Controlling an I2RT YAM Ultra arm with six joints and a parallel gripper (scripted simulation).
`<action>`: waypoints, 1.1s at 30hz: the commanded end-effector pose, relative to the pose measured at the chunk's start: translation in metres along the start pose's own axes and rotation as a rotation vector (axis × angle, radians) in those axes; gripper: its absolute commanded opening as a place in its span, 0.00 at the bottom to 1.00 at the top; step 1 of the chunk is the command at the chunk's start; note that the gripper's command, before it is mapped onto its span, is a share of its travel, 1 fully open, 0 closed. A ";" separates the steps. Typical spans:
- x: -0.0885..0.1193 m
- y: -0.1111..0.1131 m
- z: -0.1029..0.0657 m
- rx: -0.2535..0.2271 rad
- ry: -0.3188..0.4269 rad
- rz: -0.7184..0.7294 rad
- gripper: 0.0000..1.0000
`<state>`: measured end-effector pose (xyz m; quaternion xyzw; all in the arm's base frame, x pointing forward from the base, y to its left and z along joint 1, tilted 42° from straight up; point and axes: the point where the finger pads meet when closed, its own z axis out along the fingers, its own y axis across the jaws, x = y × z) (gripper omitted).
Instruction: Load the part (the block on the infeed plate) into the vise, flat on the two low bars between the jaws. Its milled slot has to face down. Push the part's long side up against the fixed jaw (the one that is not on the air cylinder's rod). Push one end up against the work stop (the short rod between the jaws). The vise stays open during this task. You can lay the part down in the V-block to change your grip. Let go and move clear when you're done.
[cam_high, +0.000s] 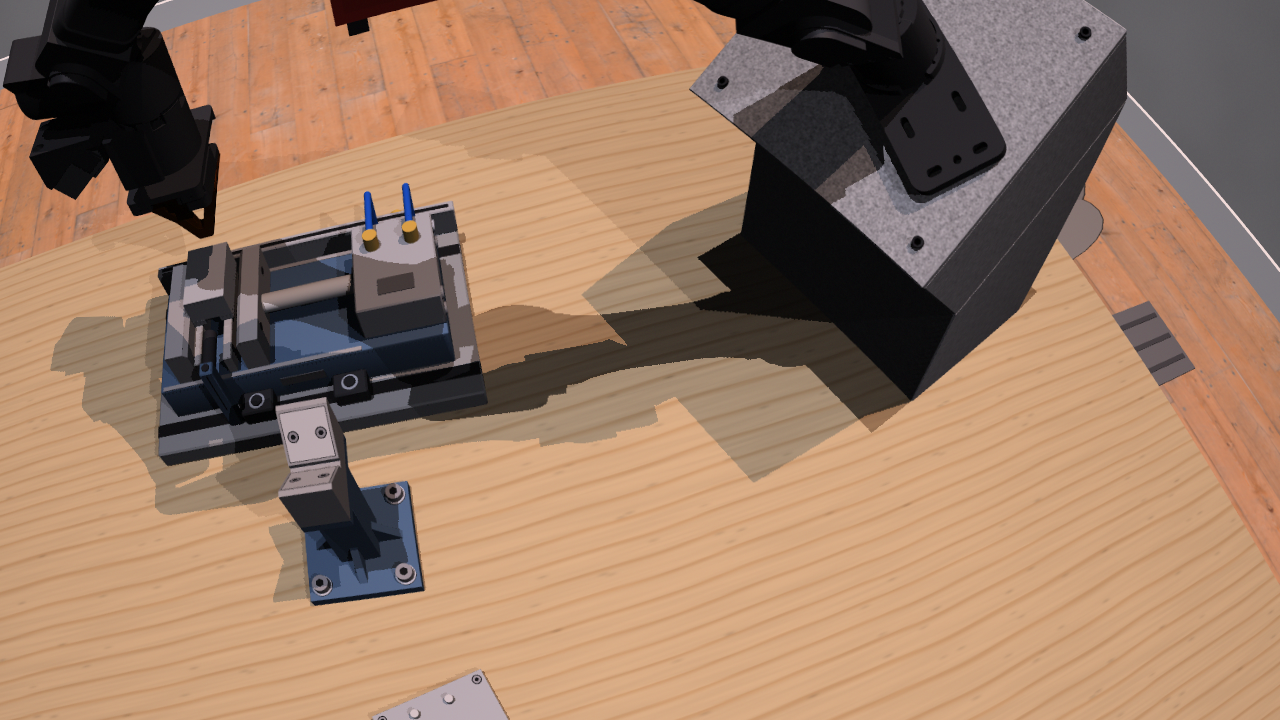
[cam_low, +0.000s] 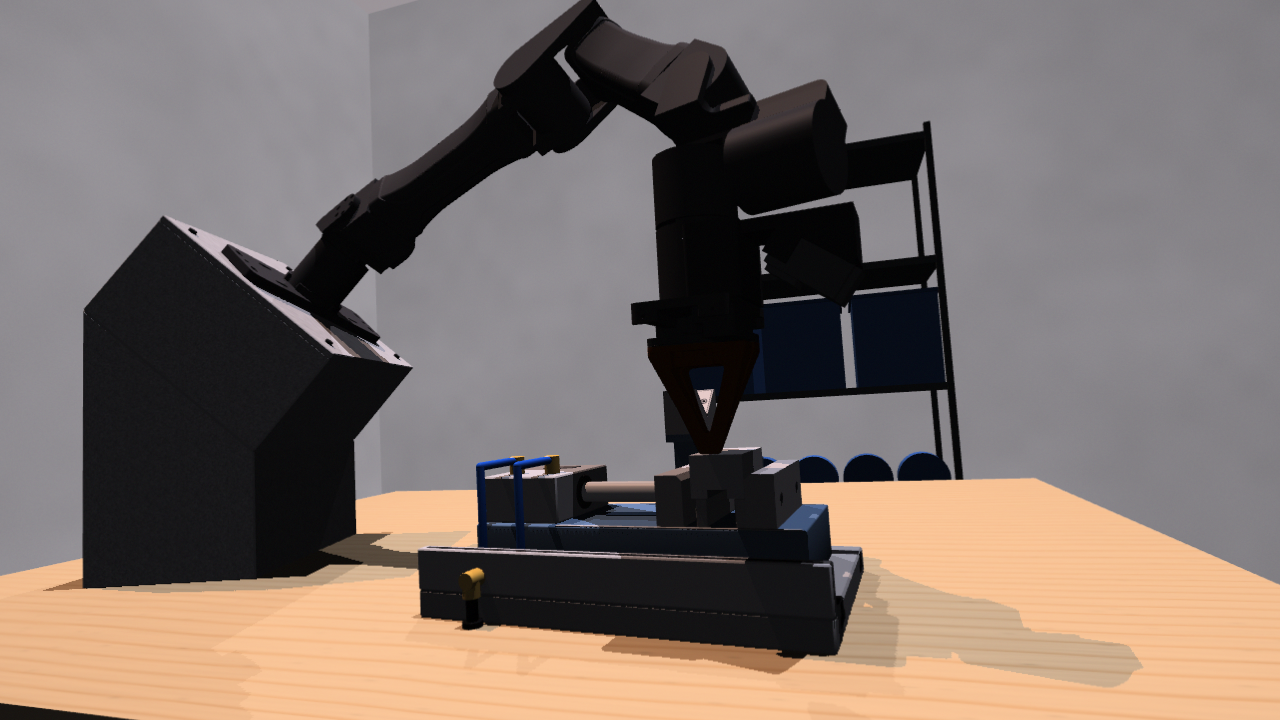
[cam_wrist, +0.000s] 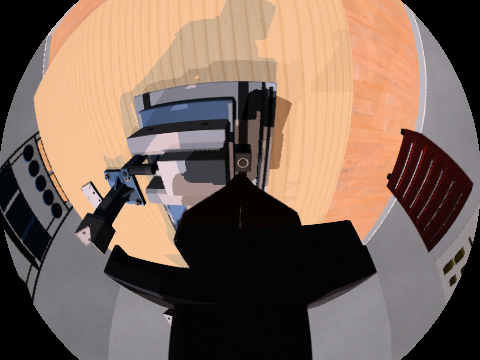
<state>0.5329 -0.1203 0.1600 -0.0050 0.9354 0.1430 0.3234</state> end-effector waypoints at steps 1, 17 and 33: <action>-0.015 -0.007 -0.017 0.023 -0.051 -0.013 0.00; -0.014 -0.008 -0.015 0.023 -0.049 -0.011 0.00; -0.010 -0.008 -0.007 0.020 -0.035 -0.001 0.00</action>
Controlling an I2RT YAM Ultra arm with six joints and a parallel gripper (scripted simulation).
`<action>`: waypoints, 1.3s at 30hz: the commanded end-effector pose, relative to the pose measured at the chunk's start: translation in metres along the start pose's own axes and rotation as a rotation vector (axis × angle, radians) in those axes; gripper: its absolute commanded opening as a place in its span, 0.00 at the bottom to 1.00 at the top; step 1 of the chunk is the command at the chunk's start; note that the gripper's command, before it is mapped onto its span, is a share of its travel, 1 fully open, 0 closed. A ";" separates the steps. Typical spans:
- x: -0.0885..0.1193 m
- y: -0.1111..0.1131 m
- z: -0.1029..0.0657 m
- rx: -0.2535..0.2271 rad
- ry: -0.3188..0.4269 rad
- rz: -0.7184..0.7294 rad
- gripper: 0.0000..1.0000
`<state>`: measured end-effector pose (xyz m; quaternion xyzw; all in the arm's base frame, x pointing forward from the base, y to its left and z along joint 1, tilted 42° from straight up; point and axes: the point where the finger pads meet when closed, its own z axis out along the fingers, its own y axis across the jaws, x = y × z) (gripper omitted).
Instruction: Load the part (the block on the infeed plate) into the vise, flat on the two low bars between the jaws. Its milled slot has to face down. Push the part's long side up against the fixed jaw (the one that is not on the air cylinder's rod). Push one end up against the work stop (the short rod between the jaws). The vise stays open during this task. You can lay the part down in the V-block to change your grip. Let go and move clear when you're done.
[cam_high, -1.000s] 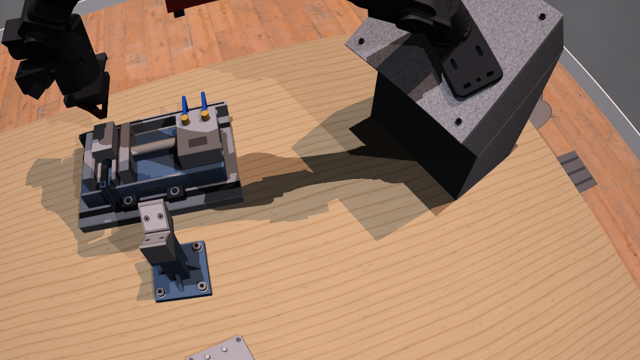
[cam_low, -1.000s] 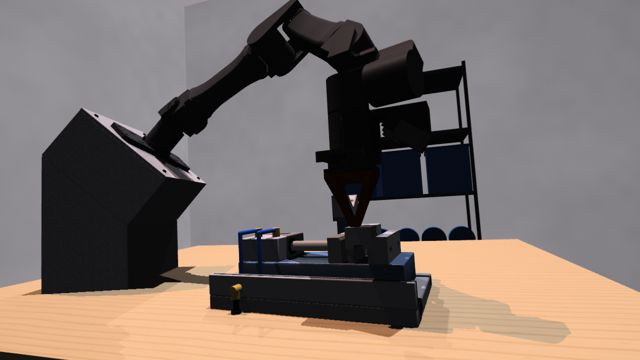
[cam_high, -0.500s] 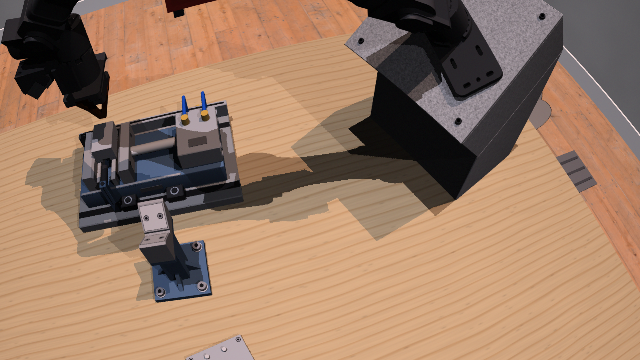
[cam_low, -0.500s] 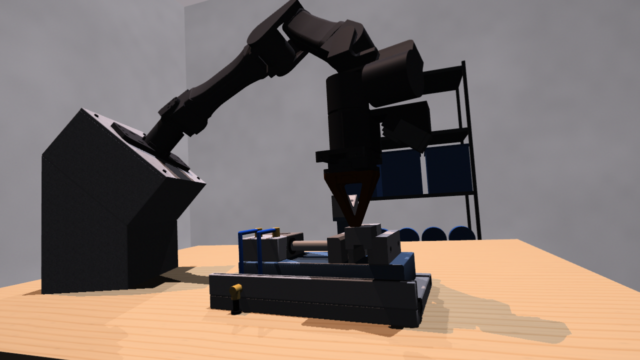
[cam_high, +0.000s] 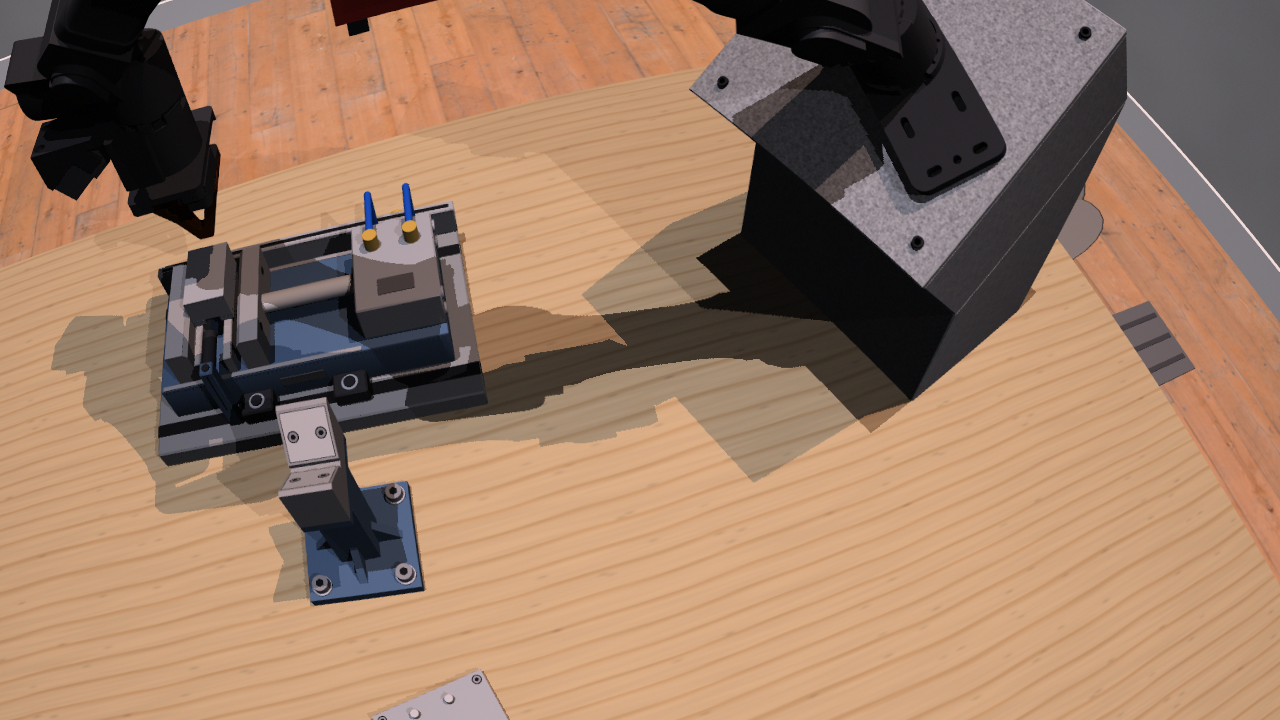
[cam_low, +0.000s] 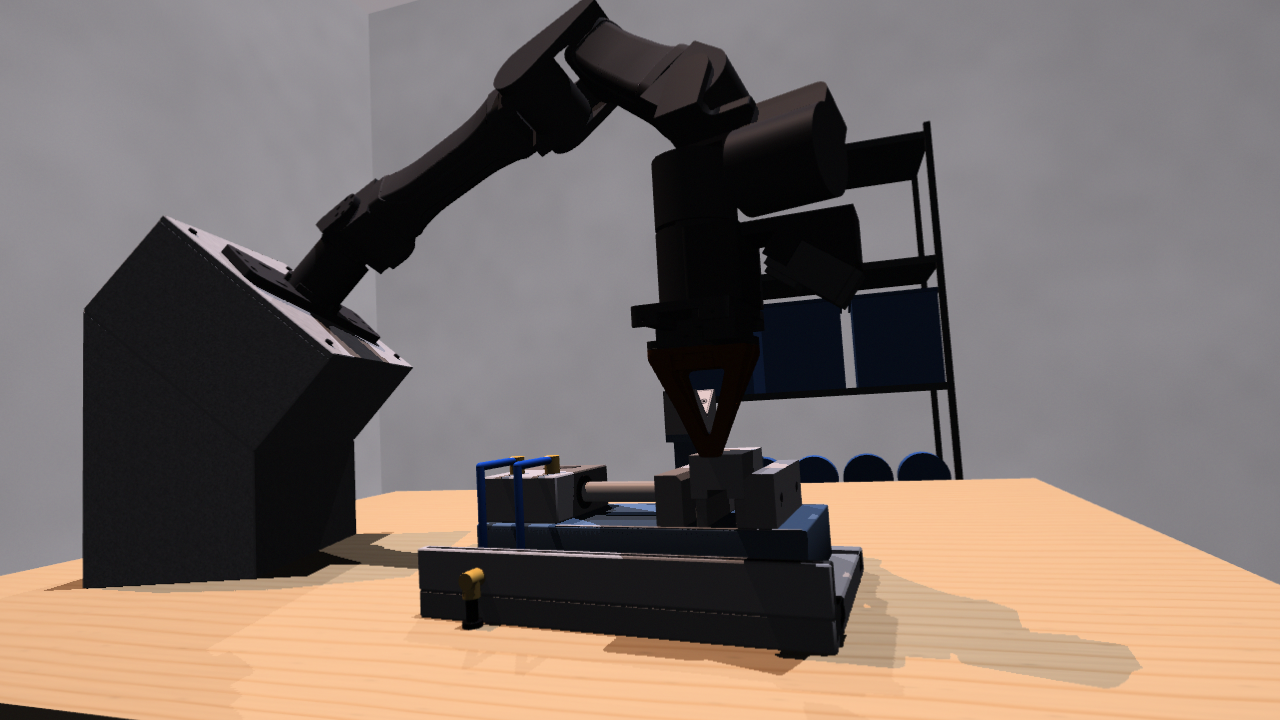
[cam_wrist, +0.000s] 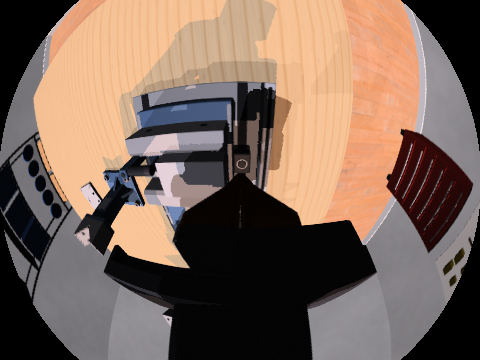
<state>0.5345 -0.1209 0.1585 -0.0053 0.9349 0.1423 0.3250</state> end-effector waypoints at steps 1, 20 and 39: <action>-0.011 -0.006 -0.010 0.020 -0.036 -0.002 0.00; -0.012 -0.004 -0.004 0.019 -0.035 -0.006 0.00; -0.012 -0.005 -0.005 0.020 -0.038 -0.005 0.00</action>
